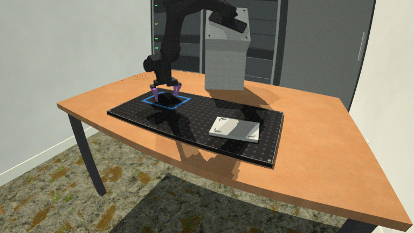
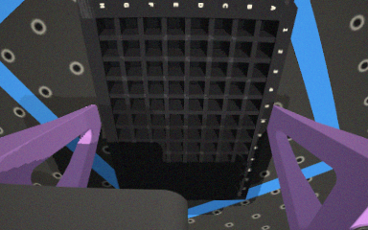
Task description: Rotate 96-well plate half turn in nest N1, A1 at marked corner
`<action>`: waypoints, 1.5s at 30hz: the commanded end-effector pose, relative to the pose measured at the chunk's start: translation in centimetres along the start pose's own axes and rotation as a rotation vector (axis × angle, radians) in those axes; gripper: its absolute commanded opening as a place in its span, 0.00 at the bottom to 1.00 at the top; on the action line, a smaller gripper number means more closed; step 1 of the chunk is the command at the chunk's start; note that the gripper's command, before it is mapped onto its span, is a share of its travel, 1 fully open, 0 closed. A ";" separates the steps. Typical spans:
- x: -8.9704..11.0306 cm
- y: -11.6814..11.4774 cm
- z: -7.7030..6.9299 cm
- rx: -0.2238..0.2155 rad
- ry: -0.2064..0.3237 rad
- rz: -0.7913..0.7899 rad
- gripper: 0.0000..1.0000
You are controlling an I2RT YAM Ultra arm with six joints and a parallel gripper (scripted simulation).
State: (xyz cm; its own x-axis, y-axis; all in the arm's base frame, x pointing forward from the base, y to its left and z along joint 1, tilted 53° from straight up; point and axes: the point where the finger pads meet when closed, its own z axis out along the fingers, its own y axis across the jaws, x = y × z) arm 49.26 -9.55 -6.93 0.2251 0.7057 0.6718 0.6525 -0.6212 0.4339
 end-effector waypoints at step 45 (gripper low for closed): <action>-0.7 0.5 -0.4 -0.018 -0.021 0.015 0.00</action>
State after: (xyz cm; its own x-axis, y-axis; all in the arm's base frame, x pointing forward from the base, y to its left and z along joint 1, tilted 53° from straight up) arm 49.26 -9.56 -6.96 0.2275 0.7051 0.6716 0.6519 -0.6226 0.4329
